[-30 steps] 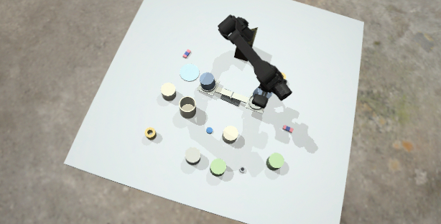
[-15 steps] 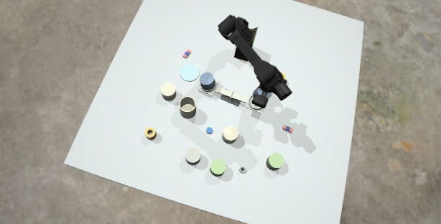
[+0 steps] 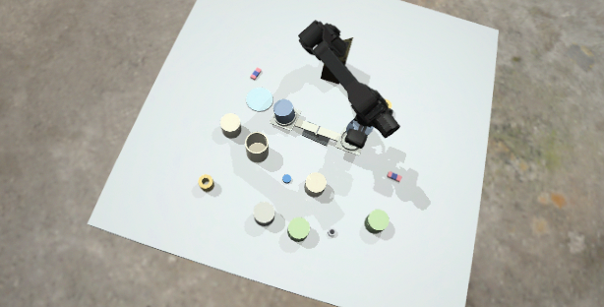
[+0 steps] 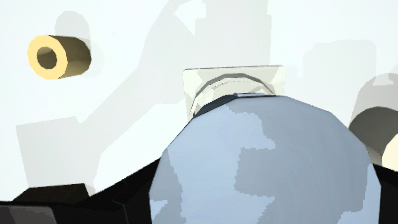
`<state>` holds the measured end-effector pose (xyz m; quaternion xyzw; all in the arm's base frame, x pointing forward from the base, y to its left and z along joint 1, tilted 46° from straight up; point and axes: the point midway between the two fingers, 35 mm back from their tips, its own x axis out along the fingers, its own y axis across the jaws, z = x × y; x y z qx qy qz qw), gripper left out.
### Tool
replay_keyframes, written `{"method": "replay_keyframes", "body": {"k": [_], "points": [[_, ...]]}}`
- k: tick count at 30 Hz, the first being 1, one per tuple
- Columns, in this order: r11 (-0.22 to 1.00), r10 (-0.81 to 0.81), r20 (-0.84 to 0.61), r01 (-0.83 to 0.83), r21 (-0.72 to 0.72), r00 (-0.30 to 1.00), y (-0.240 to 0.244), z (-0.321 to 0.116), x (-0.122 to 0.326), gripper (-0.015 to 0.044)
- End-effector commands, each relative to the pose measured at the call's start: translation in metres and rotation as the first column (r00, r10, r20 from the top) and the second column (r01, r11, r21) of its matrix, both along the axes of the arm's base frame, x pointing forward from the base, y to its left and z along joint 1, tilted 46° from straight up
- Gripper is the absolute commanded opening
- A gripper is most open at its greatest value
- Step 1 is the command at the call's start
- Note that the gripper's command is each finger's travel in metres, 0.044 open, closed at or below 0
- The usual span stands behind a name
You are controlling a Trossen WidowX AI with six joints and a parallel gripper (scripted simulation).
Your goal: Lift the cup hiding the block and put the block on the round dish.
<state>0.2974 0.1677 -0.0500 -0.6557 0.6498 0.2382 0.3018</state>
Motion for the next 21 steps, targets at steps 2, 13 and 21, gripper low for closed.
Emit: {"method": "replay_keyframes", "body": {"k": [2,13,21], "points": [[1.000,0.005,0.001,-0.005,0.001,1.000,0.001,0.000,0.000,0.0000],[1.000,0.006,0.004,-0.006,0.011,1.000,0.011,-0.053,-0.028,0.0000],[1.000,0.008,0.007,-0.008,0.015,1.000,0.008,-0.124,-0.076,0.0000]]}}
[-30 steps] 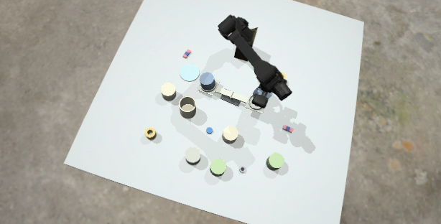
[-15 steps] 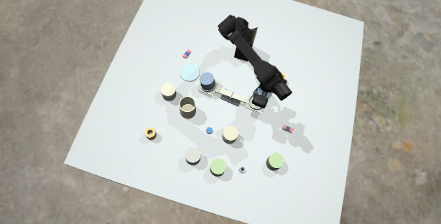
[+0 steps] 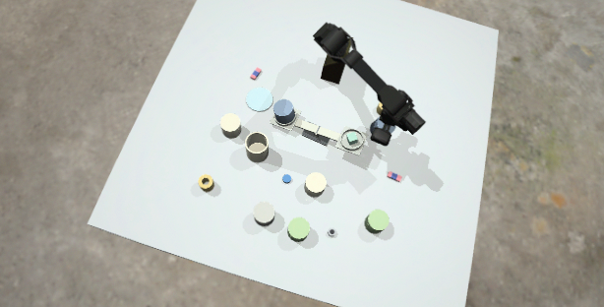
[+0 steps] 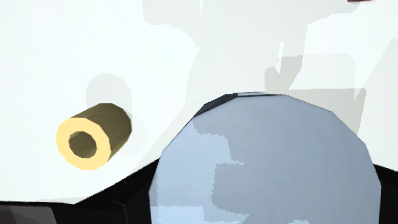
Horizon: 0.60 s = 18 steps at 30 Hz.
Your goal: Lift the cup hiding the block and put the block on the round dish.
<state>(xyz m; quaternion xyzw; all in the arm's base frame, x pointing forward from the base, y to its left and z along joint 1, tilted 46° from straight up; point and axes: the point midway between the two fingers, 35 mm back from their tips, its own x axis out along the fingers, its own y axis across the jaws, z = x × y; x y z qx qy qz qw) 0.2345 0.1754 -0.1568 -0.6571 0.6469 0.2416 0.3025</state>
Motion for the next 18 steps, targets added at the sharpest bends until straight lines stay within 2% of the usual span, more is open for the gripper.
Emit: {"method": "replay_keyframes", "body": {"k": [1,11,18], "points": [[1.000,0.000,0.008,0.000,0.010,1.000,-0.001,-0.024,-0.019,0.0000],[1.000,0.000,0.009,0.000,0.010,1.000,-0.004,-0.032,-0.023,0.0000],[1.000,0.000,0.009,0.000,0.008,1.000,-0.029,-0.057,-0.021,0.0000]]}}
